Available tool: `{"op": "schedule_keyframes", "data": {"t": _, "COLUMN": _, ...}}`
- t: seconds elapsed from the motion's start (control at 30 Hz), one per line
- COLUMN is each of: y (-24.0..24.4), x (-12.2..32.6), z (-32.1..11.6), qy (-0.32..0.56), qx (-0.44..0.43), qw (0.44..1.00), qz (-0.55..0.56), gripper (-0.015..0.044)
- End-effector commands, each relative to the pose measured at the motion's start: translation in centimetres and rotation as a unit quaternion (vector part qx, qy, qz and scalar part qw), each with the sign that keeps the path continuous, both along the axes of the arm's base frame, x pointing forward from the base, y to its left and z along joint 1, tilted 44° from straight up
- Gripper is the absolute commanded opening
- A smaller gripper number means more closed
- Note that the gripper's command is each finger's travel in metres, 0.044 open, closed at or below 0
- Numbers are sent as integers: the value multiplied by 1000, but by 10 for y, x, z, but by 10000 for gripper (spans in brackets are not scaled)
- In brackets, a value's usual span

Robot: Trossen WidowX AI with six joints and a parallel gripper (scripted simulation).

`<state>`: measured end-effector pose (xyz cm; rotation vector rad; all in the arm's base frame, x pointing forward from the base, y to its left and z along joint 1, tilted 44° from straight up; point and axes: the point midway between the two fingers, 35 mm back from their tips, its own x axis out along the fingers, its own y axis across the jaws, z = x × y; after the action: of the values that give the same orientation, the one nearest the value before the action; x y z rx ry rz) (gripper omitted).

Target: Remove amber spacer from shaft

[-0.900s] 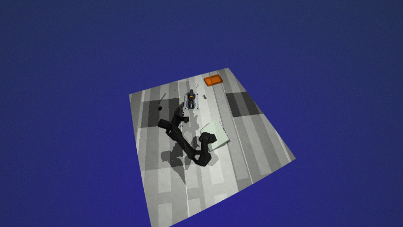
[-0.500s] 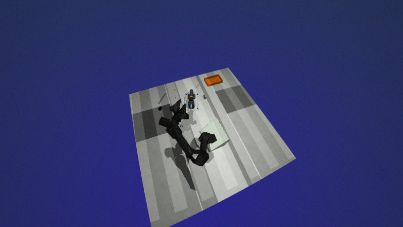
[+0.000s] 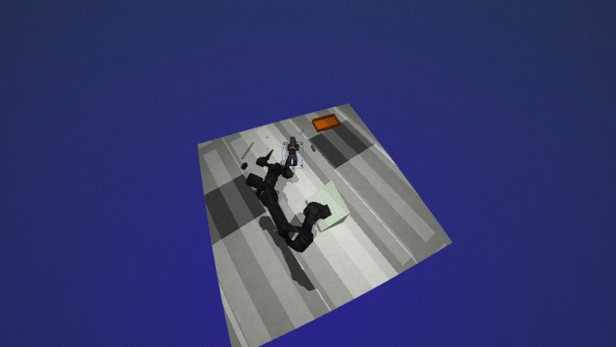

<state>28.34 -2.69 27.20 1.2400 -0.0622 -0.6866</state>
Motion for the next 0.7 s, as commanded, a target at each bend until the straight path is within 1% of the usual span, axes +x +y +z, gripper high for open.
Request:
{"op": "schedule_keyframes", "data": {"t": 0.0, "y": 17, "x": 31, "z": -60, "qy": 238, "qx": -284, "qw": 899, "qz": 233, "gripper": 440}}
{"op": "schedule_keyframes", "data": {"t": 0.17, "y": 23, "x": 38, "z": -76, "qy": 281, "qx": -363, "qw": 834, "qz": 306, "gripper": 440}}
{"op": "schedule_keyframes", "data": {"t": 0.33, "y": 27, "x": 43, "z": -89, "qy": 312, "qx": -440, "qw": 756, "qz": 370, "gripper": 440}}
{"op": "schedule_keyframes", "data": {"t": 0.67, "y": 37, "x": 50, "z": -117, "qy": 331, "qx": -578, "qw": 569, "qz": 482, "gripper": 440}}
